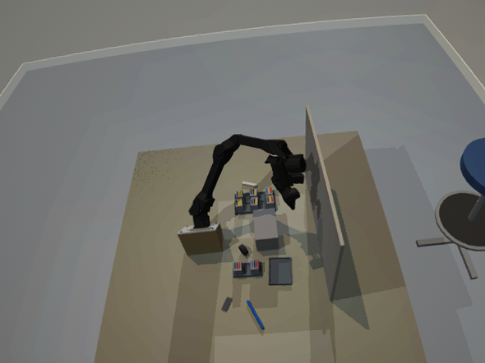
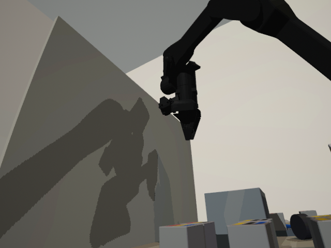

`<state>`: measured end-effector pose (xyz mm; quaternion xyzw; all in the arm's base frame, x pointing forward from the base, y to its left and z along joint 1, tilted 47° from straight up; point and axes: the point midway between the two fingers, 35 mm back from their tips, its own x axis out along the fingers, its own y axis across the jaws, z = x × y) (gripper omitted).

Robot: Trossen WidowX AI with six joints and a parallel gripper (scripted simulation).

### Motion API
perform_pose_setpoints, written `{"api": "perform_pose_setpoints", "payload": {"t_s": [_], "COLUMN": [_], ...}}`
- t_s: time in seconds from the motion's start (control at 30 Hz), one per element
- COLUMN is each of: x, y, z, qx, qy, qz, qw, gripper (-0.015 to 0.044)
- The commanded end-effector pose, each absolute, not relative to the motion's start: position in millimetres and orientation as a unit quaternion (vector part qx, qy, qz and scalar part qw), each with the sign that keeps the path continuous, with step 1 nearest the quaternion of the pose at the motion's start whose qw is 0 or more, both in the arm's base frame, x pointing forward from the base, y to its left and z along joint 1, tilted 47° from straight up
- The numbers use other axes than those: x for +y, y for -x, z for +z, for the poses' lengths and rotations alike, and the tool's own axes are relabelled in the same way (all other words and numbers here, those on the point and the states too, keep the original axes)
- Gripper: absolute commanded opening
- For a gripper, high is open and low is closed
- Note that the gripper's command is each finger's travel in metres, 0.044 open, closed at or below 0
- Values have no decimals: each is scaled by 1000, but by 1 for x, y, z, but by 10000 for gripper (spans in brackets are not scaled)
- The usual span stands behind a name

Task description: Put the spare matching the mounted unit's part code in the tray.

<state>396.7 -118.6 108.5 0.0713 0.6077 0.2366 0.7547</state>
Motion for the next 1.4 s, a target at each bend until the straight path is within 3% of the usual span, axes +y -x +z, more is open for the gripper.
{"api": "perform_pose_setpoints", "payload": {"t_s": [0.0, 0.87, 1.37], "x": [-75, -61, 53], "y": [-377, -370, -241], "z": [82, 85, 163], "qx": [652, 652, 413], "qy": [-234, -251, 115], "qz": [283, 304, 596], "qw": [664, 648, 679], "gripper": [440, 440, 440]}}
